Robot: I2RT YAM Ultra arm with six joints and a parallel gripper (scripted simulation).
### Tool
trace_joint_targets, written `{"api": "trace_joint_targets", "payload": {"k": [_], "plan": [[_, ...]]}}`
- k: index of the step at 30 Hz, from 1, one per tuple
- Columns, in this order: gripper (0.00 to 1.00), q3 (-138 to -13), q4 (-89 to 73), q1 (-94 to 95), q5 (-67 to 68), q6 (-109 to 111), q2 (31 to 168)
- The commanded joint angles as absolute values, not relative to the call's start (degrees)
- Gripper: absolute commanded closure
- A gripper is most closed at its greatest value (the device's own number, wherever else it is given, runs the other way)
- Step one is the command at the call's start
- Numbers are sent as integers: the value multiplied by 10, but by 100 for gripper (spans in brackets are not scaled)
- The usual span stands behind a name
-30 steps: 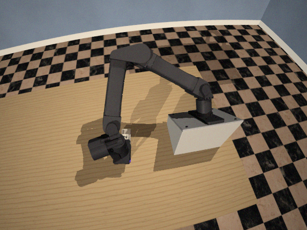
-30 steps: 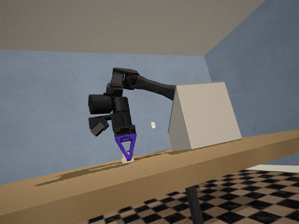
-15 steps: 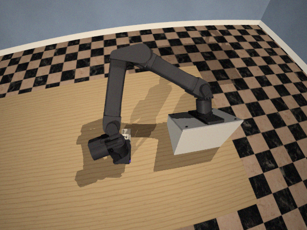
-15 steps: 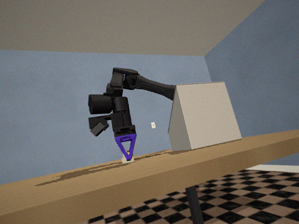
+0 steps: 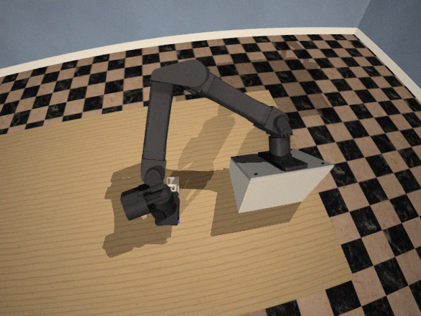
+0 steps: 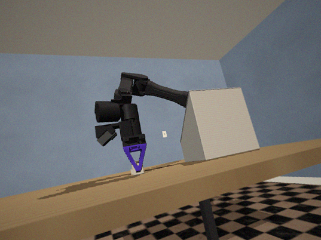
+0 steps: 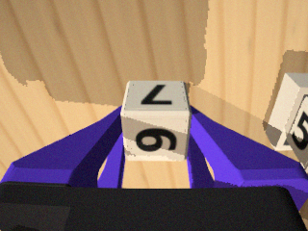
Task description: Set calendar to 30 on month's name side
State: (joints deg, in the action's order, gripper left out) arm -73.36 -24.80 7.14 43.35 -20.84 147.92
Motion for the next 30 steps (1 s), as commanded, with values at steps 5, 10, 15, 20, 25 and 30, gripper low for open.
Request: {"api": "trace_joint_targets", "payload": {"k": [5,10,15,20,25,30], "plan": [[73,-734,-247,75,436,-208,1477],[69,-734,-247,75,436,-208,1477],[65,-734,-247,75,436,-208,1477],[57,-734,-247,75,436,-208,1477],[53,-734,-247,75,436,-208,1477],[53,-734,-247,75,436,-208,1477]]}}
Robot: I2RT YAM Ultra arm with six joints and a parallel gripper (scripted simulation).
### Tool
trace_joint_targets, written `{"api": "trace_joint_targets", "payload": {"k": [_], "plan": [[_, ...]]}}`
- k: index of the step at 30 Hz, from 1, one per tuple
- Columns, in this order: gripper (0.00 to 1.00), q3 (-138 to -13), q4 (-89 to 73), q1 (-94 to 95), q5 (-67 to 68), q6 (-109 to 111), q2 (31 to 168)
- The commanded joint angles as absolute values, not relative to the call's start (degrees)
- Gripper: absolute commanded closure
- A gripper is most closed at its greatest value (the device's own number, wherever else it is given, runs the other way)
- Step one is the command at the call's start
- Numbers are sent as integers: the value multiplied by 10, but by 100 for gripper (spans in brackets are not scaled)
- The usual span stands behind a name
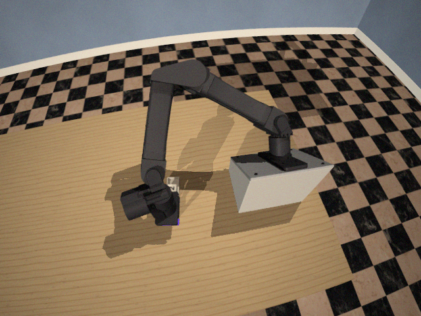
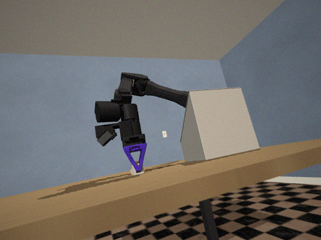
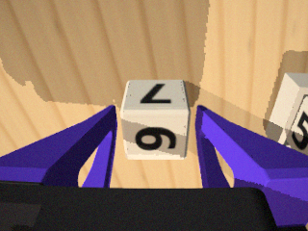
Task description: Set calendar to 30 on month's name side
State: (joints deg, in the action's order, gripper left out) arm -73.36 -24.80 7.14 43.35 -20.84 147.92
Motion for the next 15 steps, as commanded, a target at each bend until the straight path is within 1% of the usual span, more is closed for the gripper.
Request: {"api": "trace_joint_targets", "payload": {"k": [1,9,15], "plan": [[53,-734,-247,75,436,-208,1477],[53,-736,-260,81,435,-216,1471],[53,-745,-316,107,430,-251,1448]]}}
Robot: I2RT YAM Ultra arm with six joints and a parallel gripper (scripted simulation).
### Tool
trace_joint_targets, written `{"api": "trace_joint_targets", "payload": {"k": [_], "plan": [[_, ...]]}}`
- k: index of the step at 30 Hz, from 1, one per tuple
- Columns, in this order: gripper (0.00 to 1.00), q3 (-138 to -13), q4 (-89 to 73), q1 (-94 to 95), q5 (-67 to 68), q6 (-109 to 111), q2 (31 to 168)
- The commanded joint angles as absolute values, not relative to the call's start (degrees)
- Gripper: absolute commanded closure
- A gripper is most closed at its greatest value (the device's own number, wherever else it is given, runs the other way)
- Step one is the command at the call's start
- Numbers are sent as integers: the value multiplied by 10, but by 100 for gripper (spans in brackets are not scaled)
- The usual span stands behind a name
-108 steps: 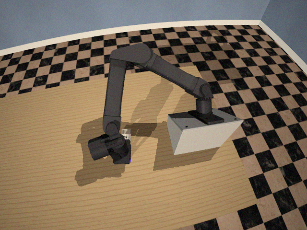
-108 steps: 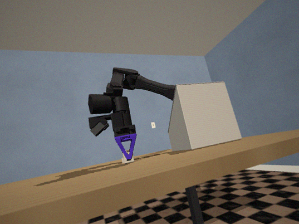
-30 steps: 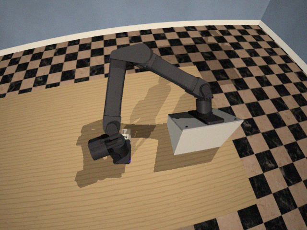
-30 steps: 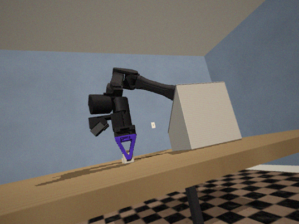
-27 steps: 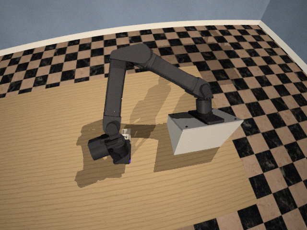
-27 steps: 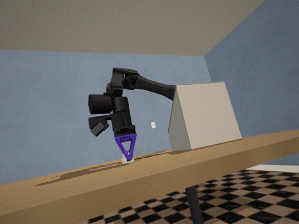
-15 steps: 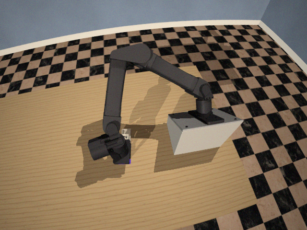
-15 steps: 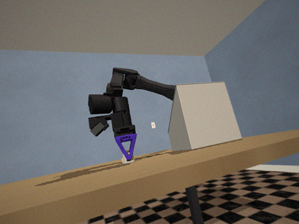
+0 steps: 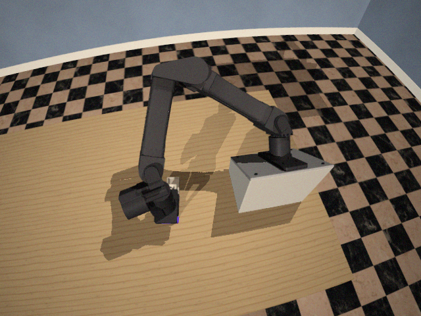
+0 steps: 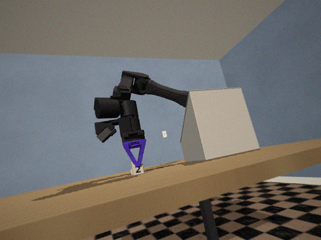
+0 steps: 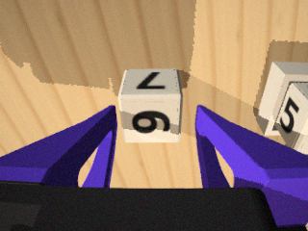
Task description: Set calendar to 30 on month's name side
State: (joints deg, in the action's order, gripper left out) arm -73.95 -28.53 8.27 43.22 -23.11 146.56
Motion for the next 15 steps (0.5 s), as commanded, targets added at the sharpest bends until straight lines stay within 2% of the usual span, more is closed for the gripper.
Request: {"api": "trace_joint_targets", "payload": {"k": [1,15], "plan": [[53,-748,-329,112,429,-259,1443],[53,-787,-456,168,414,-331,1403]]}}
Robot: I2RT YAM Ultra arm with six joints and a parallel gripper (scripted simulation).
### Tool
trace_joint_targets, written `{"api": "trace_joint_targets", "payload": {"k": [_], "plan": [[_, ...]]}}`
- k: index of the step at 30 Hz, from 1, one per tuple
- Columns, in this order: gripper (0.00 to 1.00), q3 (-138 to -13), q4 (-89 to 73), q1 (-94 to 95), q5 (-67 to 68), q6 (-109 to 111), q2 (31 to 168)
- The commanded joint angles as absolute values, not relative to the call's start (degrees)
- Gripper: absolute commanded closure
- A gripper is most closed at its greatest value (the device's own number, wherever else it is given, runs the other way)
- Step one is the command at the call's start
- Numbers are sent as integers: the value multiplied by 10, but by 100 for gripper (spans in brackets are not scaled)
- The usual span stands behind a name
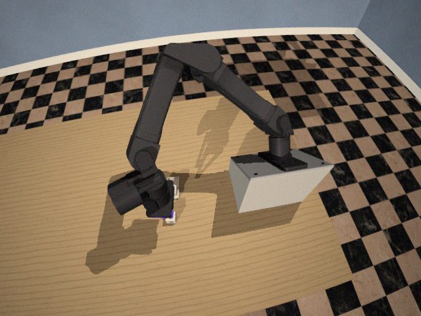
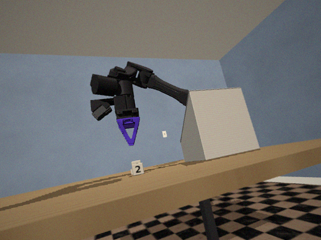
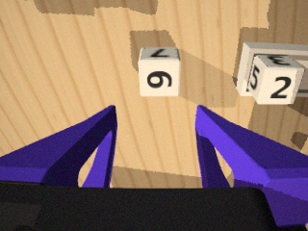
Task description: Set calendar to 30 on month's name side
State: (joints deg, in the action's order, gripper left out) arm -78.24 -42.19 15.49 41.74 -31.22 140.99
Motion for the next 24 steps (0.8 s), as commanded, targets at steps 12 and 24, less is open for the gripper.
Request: {"api": "trace_joint_targets", "payload": {"k": [12,24], "plan": [[0,-790,-464,171,413,-335,1401],[0,-790,-464,171,413,-335,1401]]}}
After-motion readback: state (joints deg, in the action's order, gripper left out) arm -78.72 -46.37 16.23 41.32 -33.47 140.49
